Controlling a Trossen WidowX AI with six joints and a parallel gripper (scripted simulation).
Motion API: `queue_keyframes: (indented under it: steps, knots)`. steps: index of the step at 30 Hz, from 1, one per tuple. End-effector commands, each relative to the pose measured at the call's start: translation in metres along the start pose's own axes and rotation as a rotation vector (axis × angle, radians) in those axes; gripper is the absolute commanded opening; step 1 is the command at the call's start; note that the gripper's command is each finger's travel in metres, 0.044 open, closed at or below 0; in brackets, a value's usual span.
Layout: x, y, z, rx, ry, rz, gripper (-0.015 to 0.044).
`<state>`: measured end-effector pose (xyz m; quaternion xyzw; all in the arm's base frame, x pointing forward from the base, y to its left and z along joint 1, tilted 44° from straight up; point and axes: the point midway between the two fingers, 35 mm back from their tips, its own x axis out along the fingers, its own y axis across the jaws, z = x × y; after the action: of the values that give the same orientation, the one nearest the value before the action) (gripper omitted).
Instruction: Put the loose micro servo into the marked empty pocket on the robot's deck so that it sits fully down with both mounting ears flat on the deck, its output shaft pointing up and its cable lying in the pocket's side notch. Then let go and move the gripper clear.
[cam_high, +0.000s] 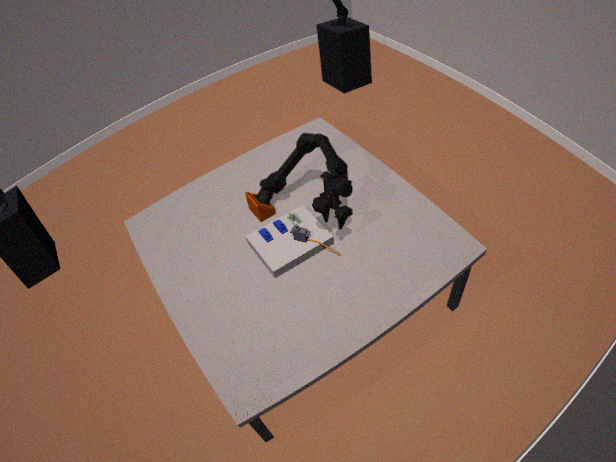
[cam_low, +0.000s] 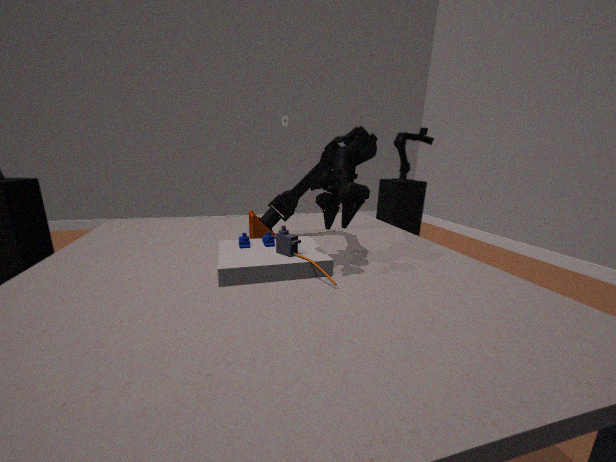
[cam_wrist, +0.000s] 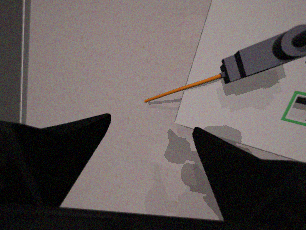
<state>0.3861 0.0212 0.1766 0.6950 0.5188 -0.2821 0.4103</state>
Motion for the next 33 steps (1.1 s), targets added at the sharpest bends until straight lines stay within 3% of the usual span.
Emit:
queue_keyframes:
  steps: [1,28,33]
  knots:
    - [0.004,-0.009,0.014,0.114,0.008,-0.05,0.044]
    - [0.002,-0.077,0.097,0.974,0.059,-0.373,0.044]
    - [0.001,-0.081,0.1,1.021,0.064,-0.391,0.044]
